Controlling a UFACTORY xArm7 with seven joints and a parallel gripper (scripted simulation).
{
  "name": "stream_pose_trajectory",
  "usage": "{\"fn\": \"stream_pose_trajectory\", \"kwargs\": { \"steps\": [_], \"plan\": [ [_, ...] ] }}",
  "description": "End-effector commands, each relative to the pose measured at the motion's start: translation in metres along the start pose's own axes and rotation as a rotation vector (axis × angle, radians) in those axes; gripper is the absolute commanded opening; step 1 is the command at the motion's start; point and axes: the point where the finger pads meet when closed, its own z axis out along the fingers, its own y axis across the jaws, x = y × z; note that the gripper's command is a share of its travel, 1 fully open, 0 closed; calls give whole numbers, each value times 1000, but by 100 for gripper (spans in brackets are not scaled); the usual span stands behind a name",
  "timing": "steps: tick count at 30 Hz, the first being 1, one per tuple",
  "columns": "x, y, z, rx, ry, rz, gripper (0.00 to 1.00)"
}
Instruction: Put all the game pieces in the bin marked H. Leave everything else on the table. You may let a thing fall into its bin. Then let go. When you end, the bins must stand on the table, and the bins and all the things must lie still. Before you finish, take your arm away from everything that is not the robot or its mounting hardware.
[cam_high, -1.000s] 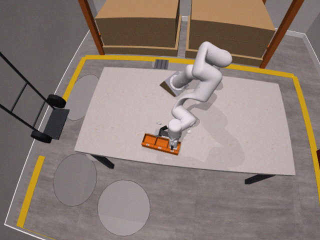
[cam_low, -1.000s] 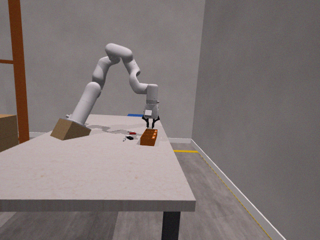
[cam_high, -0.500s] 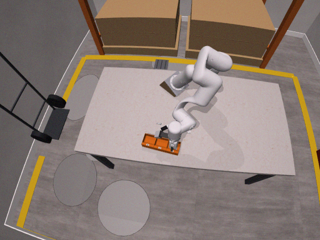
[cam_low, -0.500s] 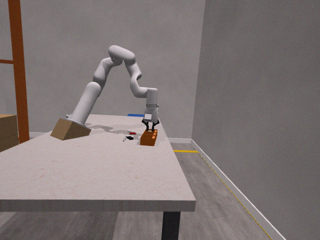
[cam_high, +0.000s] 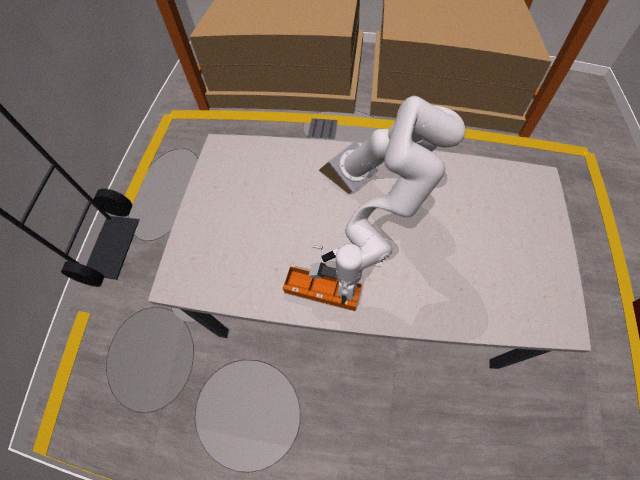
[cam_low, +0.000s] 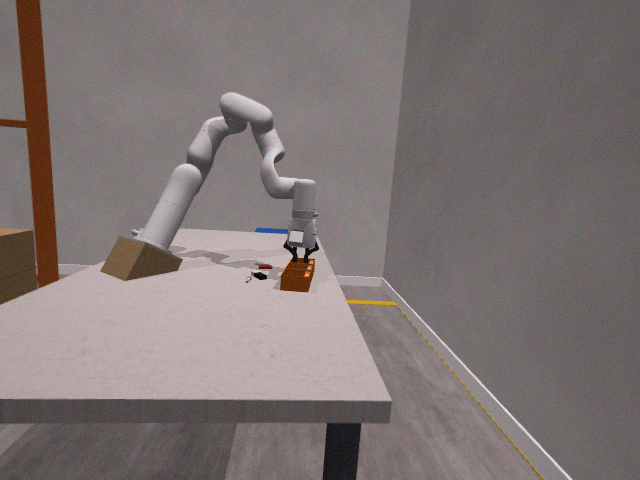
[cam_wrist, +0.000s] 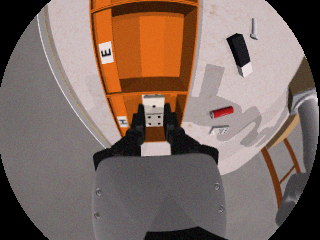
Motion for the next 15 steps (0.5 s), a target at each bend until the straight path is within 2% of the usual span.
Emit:
{"fn": "stream_pose_trajectory", "kwargs": {
  "steps": [1,3,4,15],
  "plan": [
    [0,-1,-1,4,0,0,0],
    [0,-1,-1,4,0,0,0],
    [0,-1,-1,4,0,0,31],
    [0,-1,-1,4,0,0,31]
  ]
}}
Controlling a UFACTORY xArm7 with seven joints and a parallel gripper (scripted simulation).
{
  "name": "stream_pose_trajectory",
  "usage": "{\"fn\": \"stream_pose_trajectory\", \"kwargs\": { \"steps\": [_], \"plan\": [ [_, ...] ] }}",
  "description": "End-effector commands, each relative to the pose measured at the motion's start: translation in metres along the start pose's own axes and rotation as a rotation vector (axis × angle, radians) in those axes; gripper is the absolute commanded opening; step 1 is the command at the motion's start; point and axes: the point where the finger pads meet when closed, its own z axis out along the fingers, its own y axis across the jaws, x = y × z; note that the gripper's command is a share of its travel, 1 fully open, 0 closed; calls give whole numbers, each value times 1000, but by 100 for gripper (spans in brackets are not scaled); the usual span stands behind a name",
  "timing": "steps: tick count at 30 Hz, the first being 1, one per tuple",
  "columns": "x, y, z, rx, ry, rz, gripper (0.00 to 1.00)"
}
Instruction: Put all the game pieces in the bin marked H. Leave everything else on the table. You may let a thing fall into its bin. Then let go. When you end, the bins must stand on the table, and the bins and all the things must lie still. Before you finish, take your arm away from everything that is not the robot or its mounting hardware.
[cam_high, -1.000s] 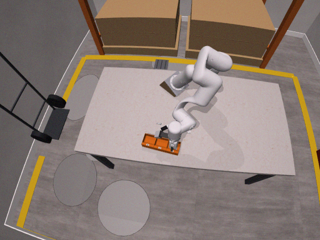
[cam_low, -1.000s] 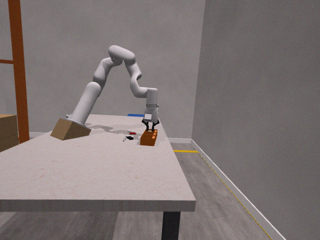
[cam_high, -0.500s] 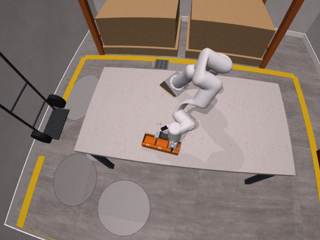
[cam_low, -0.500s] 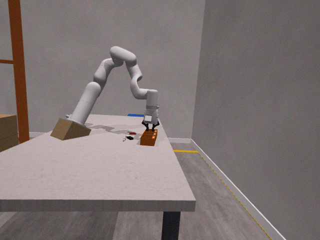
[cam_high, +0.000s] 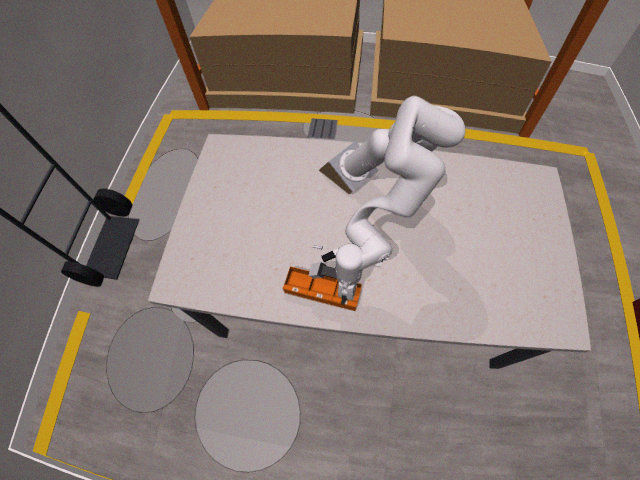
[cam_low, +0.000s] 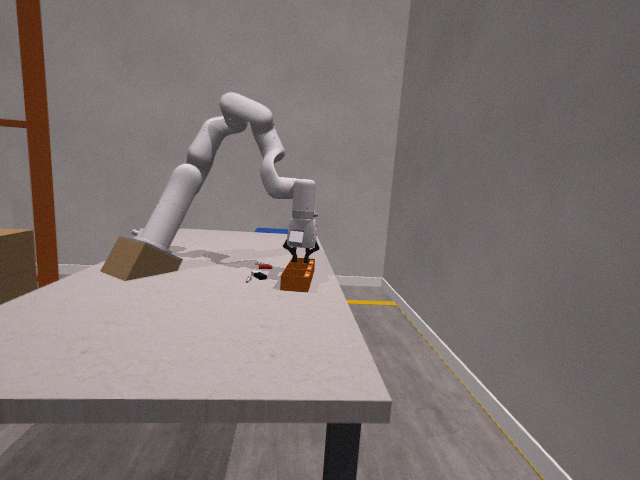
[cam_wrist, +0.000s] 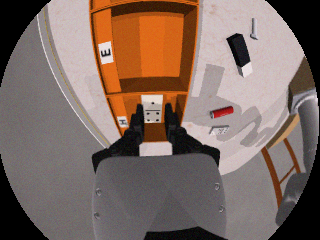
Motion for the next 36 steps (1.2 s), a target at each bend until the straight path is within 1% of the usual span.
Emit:
{"fn": "stream_pose_trajectory", "kwargs": {
  "steps": [1,6,30,33,36],
  "plan": [
    [0,-2,-1,4,0,0,31],
    [0,-2,-1,4,0,0,31],
    [0,-1,-31,4,0,0,31],
    [0,-1,-31,4,0,0,31],
    [0,-1,-46,4,0,0,31]
  ]
}}
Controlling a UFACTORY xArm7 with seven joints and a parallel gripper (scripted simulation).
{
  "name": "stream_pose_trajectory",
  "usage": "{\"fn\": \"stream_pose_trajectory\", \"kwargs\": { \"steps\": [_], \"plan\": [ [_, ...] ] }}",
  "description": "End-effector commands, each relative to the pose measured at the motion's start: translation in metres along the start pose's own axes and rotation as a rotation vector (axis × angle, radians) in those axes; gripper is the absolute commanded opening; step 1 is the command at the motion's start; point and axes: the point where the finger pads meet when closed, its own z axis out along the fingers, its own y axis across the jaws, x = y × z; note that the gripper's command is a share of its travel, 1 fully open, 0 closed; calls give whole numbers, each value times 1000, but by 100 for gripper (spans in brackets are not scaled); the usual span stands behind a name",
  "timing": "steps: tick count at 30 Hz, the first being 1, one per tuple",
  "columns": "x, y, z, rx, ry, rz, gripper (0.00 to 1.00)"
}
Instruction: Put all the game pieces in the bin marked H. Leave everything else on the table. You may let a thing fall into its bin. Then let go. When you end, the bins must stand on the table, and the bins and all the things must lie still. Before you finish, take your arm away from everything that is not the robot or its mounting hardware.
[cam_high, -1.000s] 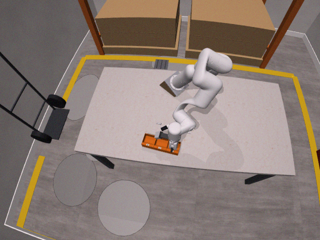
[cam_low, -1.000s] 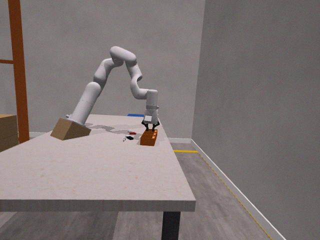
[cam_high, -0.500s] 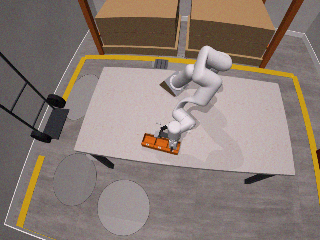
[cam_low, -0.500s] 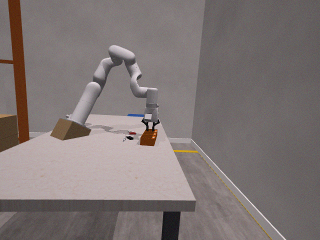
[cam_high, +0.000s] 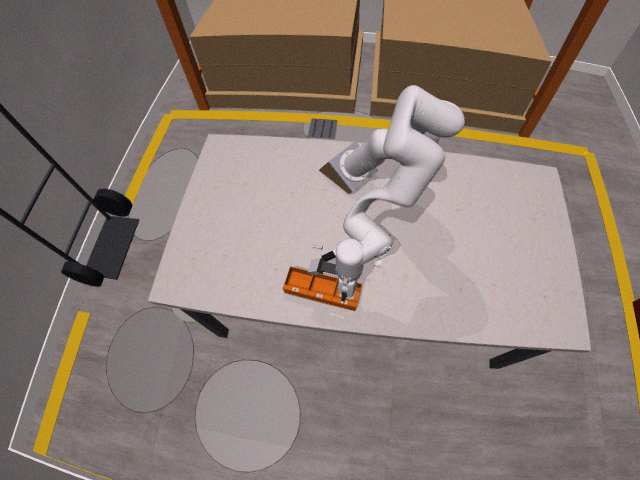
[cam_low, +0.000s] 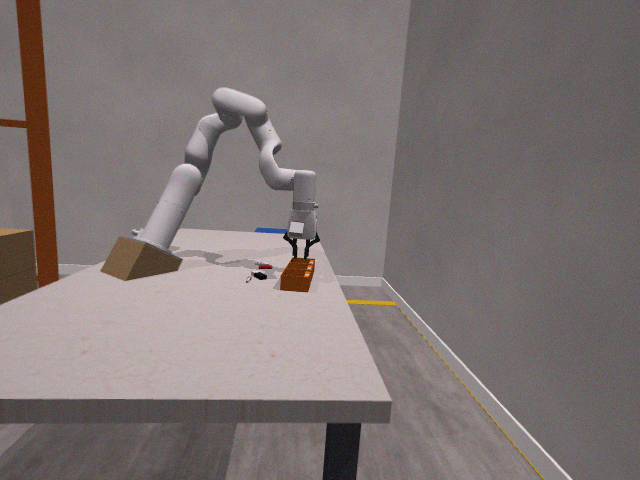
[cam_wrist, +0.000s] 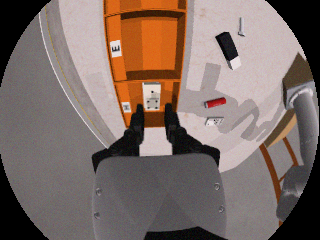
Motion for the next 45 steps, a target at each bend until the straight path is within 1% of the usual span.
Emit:
{"fn": "stream_pose_trajectory", "kwargs": {
  "steps": [1,10,11,12,14,16,23,29,31,32,35,45],
  "plan": [
    [0,-2,-16,5,0,0,31],
    [0,-2,-16,5,0,0,31],
    [-4,6,-16,5,0,-50,41],
    [-7,13,-16,5,1,-100,41],
    [-7,13,-16,5,1,-100,41],
    [-15,28,-16,5,1,-200,41],
    [-42,80,-16,-4,0,-370,41],
    [-62,119,-15,-15,-5,-527,41],
    [-62,119,-15,-15,-5,-527,41],
    [-68,132,-16,-18,-6,-605,41],
    [-79,152,-16,-22,-8,-670,41],
    [-79,152,-16,-26,-6,-934,41]
  ]
}}
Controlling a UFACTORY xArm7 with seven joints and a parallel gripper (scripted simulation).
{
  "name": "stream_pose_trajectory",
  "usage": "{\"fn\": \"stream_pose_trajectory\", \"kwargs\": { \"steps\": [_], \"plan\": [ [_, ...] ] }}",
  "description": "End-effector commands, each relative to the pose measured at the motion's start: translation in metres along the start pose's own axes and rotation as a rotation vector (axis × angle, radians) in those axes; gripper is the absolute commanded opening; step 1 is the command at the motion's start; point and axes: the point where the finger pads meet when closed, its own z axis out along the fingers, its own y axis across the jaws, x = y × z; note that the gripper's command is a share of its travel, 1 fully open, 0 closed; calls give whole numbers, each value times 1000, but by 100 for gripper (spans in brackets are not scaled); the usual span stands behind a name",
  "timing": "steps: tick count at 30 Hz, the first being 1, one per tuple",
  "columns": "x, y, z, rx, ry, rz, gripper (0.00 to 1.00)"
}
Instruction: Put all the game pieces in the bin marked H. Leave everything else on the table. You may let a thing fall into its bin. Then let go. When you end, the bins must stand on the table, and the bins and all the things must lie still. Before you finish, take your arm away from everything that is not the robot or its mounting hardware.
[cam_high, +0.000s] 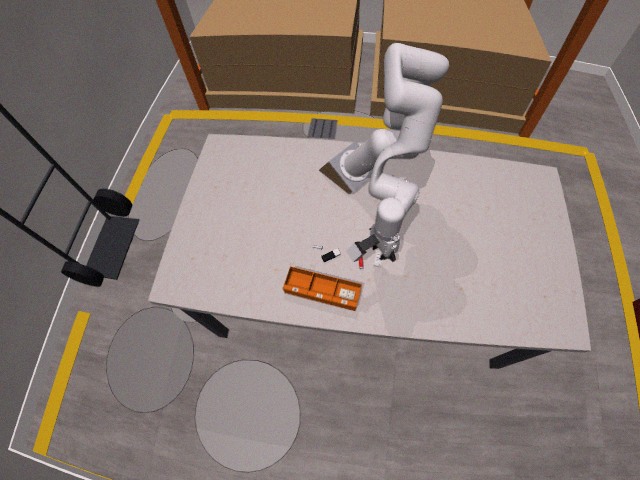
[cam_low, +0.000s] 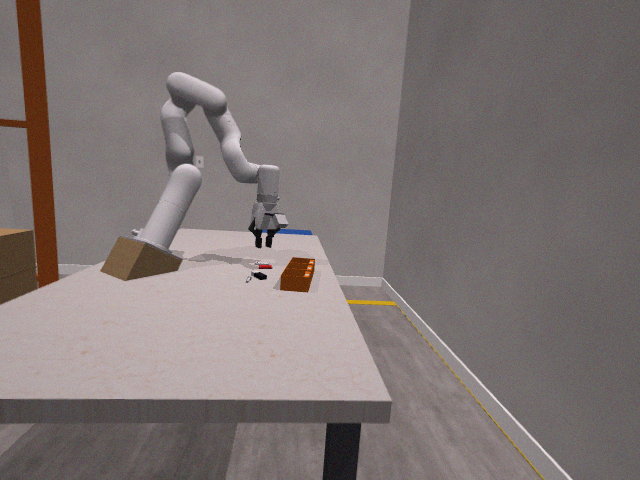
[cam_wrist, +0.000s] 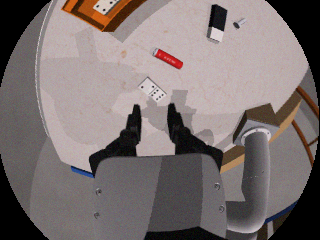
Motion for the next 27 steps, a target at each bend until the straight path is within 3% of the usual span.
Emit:
{"fn": "stream_pose_trajectory", "kwargs": {
  "steps": [1,27],
  "plan": [
    [-3,0,-3,7,8,-157,41],
    [-3,0,-3,23,34,-757,41]
  ]
}}
